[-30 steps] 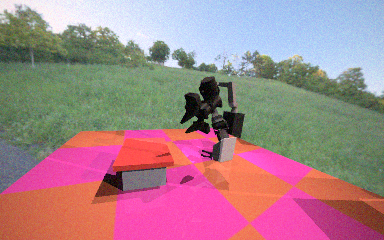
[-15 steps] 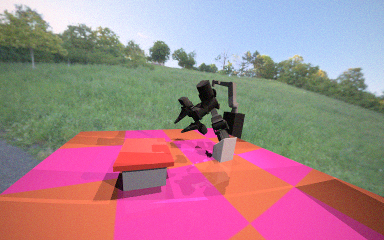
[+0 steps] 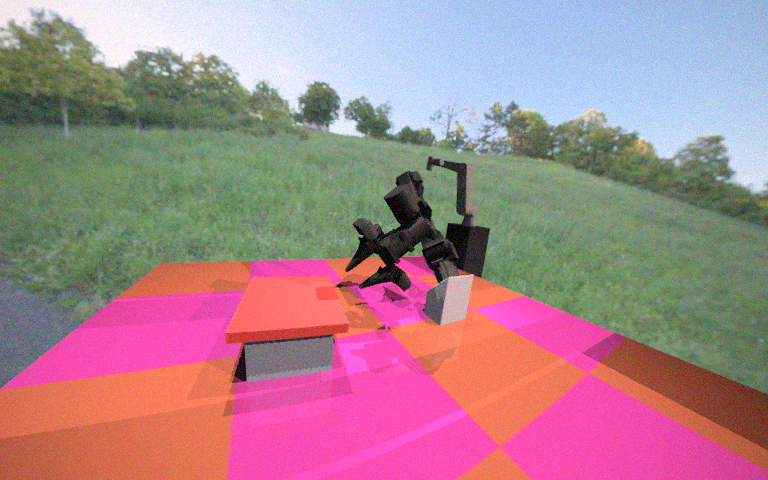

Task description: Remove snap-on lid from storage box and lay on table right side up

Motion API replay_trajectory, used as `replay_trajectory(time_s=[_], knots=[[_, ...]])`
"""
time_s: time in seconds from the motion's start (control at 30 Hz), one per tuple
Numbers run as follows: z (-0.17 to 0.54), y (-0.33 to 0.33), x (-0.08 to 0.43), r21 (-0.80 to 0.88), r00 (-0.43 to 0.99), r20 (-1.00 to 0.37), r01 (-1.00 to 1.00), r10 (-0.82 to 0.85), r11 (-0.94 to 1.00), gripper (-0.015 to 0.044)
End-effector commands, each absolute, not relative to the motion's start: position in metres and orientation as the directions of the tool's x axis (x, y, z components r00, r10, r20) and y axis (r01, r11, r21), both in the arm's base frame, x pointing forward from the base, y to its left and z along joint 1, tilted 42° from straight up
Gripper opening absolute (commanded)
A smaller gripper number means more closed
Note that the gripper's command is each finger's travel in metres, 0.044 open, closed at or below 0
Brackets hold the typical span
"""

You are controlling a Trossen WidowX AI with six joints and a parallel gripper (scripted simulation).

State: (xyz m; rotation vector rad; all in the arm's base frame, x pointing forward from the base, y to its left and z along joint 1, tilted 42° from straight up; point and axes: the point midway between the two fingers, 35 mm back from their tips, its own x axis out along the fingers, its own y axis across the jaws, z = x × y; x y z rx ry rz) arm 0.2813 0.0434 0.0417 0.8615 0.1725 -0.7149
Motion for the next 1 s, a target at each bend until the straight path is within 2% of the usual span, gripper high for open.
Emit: replay_trajectory(time_s=[0.0, 0.97], knots=[[0.038, 0.041, 0.285, 0.628, 0.754, -0.420, 0.643, -0.505, 0.438, 0.0235], [0.019, 0.017, 0.320, 0.629, 0.755, -0.418, 0.642, -0.506, 0.438, 0.0235]])
